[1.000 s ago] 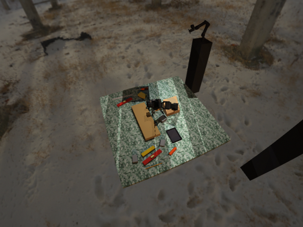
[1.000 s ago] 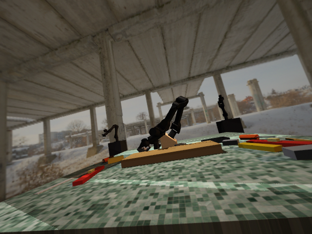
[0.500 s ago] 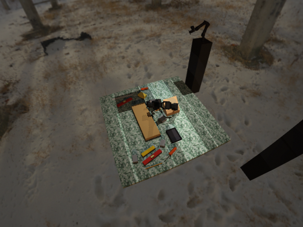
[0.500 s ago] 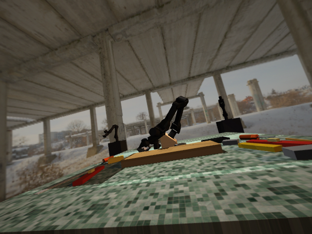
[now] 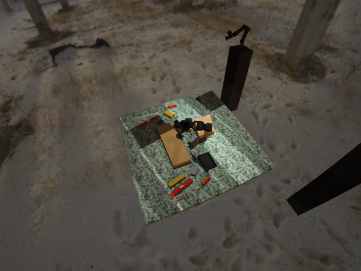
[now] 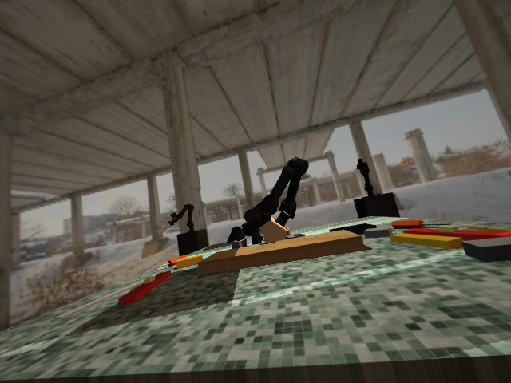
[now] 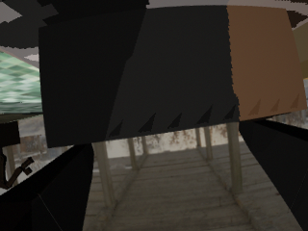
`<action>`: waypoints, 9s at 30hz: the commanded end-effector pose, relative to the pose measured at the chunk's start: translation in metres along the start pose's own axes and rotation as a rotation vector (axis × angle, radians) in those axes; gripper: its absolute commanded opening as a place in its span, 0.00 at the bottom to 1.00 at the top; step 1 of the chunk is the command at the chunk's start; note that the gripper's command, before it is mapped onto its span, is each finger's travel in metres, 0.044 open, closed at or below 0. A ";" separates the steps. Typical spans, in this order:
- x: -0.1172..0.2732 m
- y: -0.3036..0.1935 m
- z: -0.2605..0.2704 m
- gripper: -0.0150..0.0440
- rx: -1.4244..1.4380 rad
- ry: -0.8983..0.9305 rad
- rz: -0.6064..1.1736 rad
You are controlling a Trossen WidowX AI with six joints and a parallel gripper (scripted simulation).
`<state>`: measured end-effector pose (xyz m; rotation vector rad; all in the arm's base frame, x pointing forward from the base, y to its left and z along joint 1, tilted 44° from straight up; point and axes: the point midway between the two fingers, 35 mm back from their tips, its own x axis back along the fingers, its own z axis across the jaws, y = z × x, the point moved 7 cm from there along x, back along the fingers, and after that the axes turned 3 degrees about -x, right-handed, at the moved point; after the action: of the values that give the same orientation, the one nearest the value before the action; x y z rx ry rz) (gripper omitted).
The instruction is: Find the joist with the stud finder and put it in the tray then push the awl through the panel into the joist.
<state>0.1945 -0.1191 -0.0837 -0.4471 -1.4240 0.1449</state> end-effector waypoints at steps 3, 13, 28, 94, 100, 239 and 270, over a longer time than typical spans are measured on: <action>0.000 0.000 0.000 1.00 0.000 0.000 0.000; 0.007 0.000 0.000 1.00 0.000 0.000 0.000; 0.023 0.000 0.000 1.00 0.000 0.000 -0.001; -0.039 -0.067 0.015 1.00 -1.533 0.754 -1.056; -0.043 -0.058 0.016 1.00 -1.533 0.754 -1.057; 0.005 -0.093 -0.168 0.25 -1.370 0.678 -1.137; 0.000 -0.063 -0.164 0.25 -1.369 0.679 -1.139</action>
<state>0.3440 -0.2166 -0.0767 -0.6007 -0.7267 -1.8067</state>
